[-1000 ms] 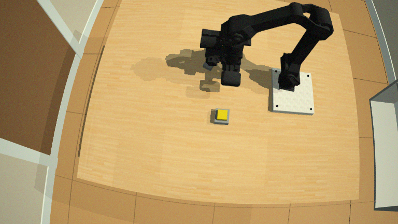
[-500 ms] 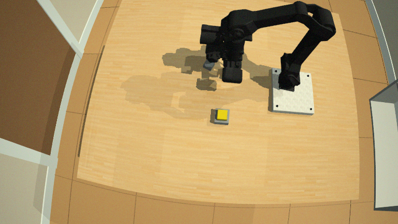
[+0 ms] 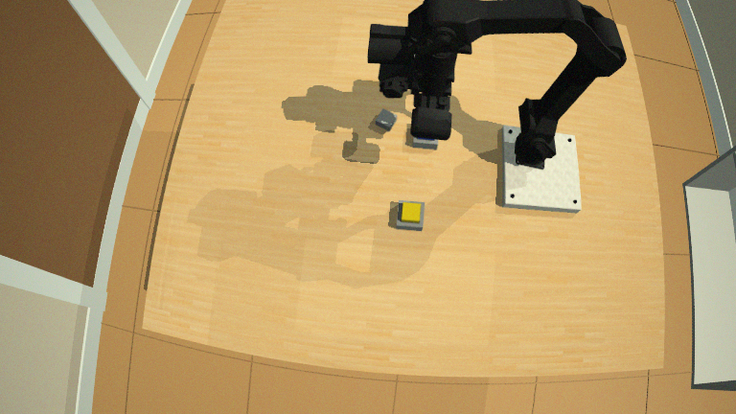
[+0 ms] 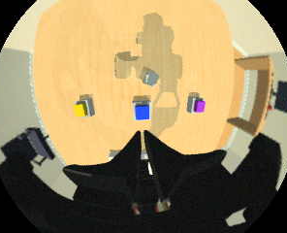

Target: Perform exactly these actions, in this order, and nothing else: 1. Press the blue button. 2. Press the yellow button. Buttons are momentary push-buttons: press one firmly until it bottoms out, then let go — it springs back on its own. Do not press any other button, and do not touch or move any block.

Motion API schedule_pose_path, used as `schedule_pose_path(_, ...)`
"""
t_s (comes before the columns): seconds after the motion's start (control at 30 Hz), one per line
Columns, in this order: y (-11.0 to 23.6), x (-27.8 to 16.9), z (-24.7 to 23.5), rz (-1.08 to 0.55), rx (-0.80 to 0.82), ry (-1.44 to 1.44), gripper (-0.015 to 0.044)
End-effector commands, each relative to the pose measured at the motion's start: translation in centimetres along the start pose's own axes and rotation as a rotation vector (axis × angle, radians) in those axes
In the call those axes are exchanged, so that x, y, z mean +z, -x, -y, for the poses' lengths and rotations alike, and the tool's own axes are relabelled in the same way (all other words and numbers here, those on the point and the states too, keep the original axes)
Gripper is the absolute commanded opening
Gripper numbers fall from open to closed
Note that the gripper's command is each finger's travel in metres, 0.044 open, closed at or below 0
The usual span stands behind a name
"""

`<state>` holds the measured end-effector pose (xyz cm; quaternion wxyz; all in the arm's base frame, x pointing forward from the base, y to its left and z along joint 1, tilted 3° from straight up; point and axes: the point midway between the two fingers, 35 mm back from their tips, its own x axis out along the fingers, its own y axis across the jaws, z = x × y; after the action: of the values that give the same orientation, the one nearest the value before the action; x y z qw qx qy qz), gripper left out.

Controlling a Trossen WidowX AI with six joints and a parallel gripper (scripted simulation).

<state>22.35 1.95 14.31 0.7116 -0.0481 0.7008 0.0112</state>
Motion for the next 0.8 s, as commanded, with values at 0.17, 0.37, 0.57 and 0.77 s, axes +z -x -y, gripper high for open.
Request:
schedule_pose_path(0.17, 0.3, 2.2, -9.8, 0.001, 0.008, 0.009, 0.002)
schedule_pose_path(0.37, 0.2, 1.4, -16.0, 0.0, 0.01, 0.009, 0.002)
schedule_pose_path(0.57, -1.6, 1.5, -16.1, 0.0, 0.01, 0.009, 0.002)
schedule_pose_path(0.77, -6.0, 1.4, -16.1, 0.0, 0.01, 0.009, 0.002)
